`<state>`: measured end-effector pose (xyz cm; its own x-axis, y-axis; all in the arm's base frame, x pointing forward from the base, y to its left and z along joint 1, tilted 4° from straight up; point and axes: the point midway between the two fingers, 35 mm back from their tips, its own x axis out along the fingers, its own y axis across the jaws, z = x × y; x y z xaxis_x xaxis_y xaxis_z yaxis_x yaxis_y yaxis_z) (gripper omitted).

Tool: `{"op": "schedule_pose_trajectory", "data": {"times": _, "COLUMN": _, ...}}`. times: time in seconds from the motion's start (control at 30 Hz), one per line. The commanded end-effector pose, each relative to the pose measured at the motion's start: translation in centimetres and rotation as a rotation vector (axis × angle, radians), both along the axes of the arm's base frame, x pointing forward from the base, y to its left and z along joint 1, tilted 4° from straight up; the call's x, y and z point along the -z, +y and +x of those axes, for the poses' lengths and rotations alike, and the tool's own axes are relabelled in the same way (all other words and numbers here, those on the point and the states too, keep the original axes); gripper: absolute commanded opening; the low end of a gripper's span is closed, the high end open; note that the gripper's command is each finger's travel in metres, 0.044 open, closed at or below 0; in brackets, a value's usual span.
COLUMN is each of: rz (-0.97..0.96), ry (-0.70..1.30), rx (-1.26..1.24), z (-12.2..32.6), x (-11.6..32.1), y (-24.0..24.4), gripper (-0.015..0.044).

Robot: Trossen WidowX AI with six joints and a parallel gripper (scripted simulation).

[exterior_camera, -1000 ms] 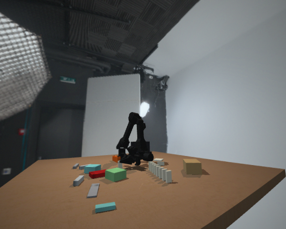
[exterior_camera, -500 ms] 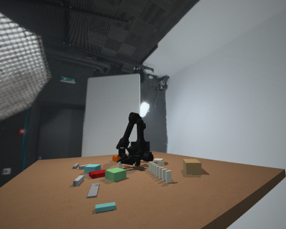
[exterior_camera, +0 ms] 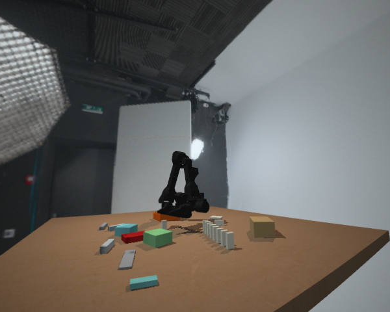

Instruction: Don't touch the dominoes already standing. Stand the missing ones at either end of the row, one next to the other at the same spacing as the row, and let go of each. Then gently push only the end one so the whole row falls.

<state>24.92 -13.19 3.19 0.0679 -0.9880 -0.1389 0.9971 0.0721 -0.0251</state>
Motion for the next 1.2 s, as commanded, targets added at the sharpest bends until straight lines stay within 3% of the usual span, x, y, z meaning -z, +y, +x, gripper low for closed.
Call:
{"op": "schedule_pose_trajectory", "data": {"times": 0.0, "rz": 0.000, "ry": -0.001, "rx": 0.000, "z": -0.1, "x": -1.6, "y": -0.1, "gripper": 0.0440}}
{"op": "schedule_pose_trajectory", "data": {"times": 0.13, "rz": 0.062, "ry": 0.108, "rx": 0.007, "z": 0.2, "x": -1.1, "y": -0.5, "gripper": 0.0440}}
{"op": "schedule_pose_trajectory", "data": {"times": 0.33, "rz": 0.438, "ry": 0.623, "rx": -0.081, "z": 1.1, "x": 0.4, "y": -2.2, "gripper": 0.0440}}
{"op": "schedule_pose_trajectory", "data": {"times": 0.63, "rz": 0.957, "ry": 1.073, "rx": -0.628, "z": 1.1, "x": -1.4, "y": -2.4, "gripper": 0.0440}}
{"op": "schedule_pose_trajectory", "data": {"times": 0.8, "rz": 1.090, "ry": 1.150, "rx": -1.022, "z": 0.5, "x": -3.7, "y": -2.7, "gripper": 0.0440}}
{"op": "schedule_pose_trajectory", "data": {"times": 0.93, "rz": 1.079, "ry": 1.175, "rx": -1.241, "z": 0.3, "x": -5.1, "y": -2.8, "gripper": 0.0440}}
{"op": "schedule_pose_trajectory", "data": {"times": 1.17, "rz": 1.077, "ry": 1.173, "rx": -1.273, "z": 0.3, "x": -5.3, "y": -2.8, "gripper": 0.0440}}
